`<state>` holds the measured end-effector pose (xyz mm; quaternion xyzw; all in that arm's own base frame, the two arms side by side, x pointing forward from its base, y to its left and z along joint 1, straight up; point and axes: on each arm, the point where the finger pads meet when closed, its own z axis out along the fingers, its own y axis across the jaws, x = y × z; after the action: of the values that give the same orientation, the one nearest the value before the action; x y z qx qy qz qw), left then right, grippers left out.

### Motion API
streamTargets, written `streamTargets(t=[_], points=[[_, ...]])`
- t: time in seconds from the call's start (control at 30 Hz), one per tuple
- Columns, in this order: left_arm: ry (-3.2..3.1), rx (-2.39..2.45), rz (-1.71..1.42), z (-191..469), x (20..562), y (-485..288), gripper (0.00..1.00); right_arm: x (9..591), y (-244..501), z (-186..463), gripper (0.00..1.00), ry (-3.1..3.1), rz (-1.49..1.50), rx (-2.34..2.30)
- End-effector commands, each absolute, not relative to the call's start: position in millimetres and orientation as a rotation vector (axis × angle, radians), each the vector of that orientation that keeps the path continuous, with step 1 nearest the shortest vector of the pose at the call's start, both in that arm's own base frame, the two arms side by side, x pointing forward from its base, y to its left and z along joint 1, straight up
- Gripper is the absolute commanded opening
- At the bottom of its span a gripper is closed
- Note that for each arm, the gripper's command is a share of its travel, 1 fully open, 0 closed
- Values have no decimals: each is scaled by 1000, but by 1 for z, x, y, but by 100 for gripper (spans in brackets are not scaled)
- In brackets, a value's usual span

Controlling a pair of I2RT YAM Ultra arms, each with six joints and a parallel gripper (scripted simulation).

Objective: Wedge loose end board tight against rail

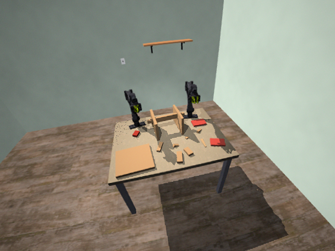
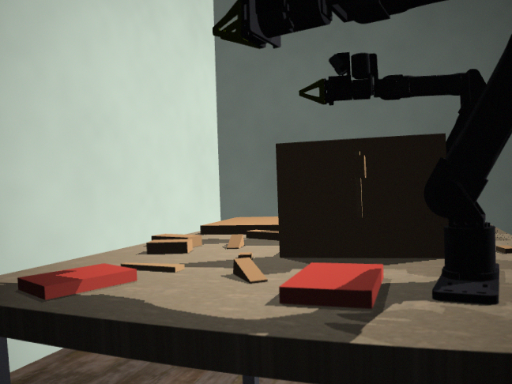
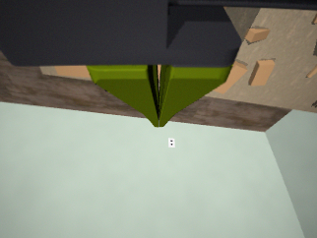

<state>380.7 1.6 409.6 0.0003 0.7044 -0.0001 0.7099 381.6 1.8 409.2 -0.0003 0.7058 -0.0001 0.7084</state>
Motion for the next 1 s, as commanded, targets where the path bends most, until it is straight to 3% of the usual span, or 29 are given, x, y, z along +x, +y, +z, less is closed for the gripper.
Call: streamTargets(t=[0.0,0.4,0.97], points=[[1506,-7,0,433,378,2,22,373,-2,425,0,1529,-2,9],[1490,-1,-6,439,374,-1,22,382,29,376,0,1758,121,83],[1490,-1,-6,439,374,-1,22,345,95,305,0,2155,250,193]])
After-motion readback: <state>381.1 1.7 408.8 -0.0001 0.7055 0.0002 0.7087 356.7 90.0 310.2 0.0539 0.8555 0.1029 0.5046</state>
